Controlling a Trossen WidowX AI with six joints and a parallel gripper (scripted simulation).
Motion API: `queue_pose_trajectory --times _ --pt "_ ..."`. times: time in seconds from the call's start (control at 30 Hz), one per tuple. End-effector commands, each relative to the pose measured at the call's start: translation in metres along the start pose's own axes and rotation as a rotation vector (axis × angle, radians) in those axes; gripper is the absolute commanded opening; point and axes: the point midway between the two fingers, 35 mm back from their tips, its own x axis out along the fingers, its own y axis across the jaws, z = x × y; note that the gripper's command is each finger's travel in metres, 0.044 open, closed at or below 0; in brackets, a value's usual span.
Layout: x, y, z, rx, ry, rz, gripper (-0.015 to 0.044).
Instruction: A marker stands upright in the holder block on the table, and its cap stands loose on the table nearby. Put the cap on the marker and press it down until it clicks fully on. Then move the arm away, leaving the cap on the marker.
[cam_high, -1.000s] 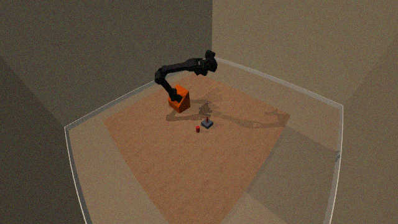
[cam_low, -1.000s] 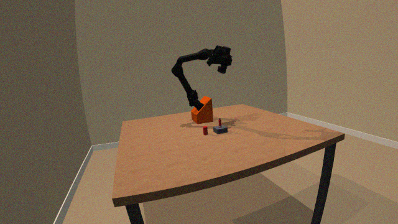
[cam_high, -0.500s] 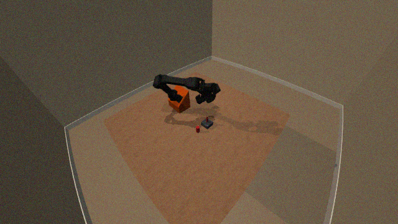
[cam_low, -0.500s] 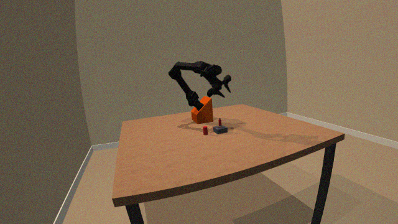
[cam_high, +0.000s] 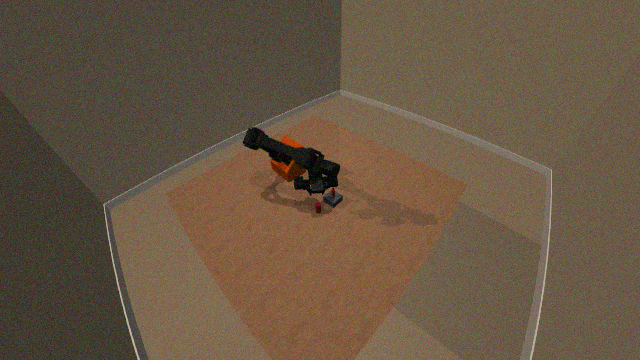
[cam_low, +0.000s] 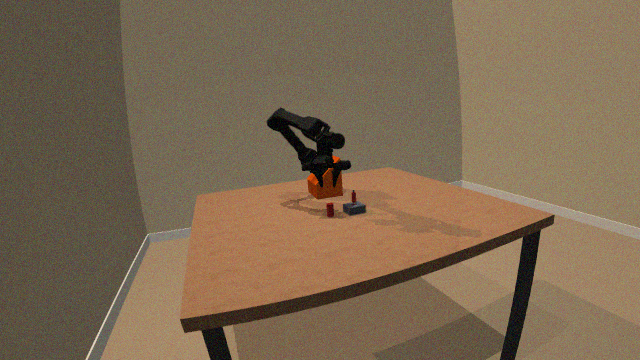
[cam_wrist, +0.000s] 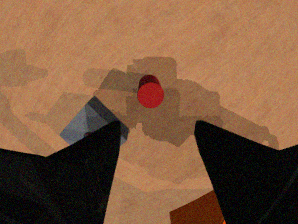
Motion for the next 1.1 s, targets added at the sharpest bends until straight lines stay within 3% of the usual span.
queue_pose_trajectory --times 0.0,0.13,1.07 --pt "0.004 0.000 0.001 -0.014 -0.010 -0.019 0.0241" --pt "0.036 0.000 0.001 -0.014 -0.012 -0.020 0.0241" --pt "0.078 0.001 0.002 -0.015 -0.009 -0.020 0.0241"
